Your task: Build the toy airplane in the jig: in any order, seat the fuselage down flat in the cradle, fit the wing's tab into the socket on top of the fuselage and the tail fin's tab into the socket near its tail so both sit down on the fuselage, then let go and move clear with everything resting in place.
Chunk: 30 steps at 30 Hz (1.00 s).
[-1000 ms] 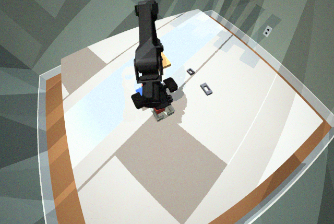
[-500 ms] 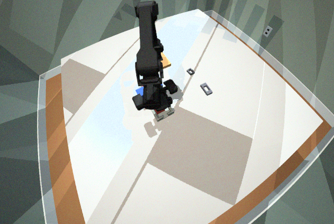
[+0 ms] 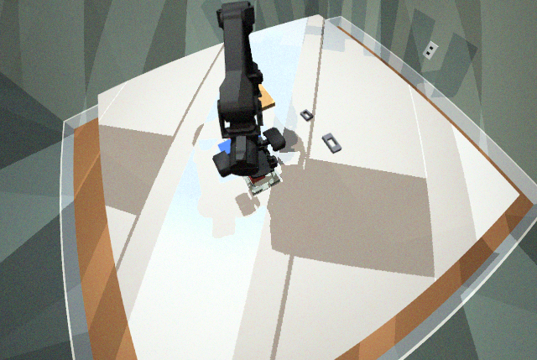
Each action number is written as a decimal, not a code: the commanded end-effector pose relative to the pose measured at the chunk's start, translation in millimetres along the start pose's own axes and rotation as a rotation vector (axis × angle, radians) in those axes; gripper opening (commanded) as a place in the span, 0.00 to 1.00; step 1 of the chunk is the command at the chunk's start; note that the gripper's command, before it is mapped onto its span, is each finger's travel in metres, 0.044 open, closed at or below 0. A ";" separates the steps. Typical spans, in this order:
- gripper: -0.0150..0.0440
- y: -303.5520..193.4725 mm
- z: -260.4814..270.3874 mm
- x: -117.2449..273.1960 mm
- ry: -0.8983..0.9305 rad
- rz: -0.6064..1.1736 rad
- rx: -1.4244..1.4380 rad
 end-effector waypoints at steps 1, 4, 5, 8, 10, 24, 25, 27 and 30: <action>0.61 -0.2 0.1 0.2 0.000 0.001 0.000; 0.69 -0.2 0.1 0.2 0.000 0.001 0.000; 0.69 -0.2 0.1 0.2 0.000 0.001 0.000; 0.69 -0.2 0.1 0.2 0.000 0.001 0.000; 0.69 0.1 -0.1 2.3 0.000 0.001 0.000; 0.69 2.7 -2.1 90.8 -0.001 -0.002 0.004; 0.69 2.7 -2.1 90.8 -0.001 -0.002 0.004; 0.69 2.7 -2.1 90.8 -0.001 -0.002 0.004; 0.69 2.6 -2.2 90.9 -0.001 -0.002 0.004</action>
Point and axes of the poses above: the point midway between the two fingers, 35 mm back from their tips, its own x axis back along the fingers, its own z axis across the jaws, y = z × x, the point moved 2 cm from there along x, back along the fingers, and after that the axes turned 10 degrees about x, right-handed, at the moved point
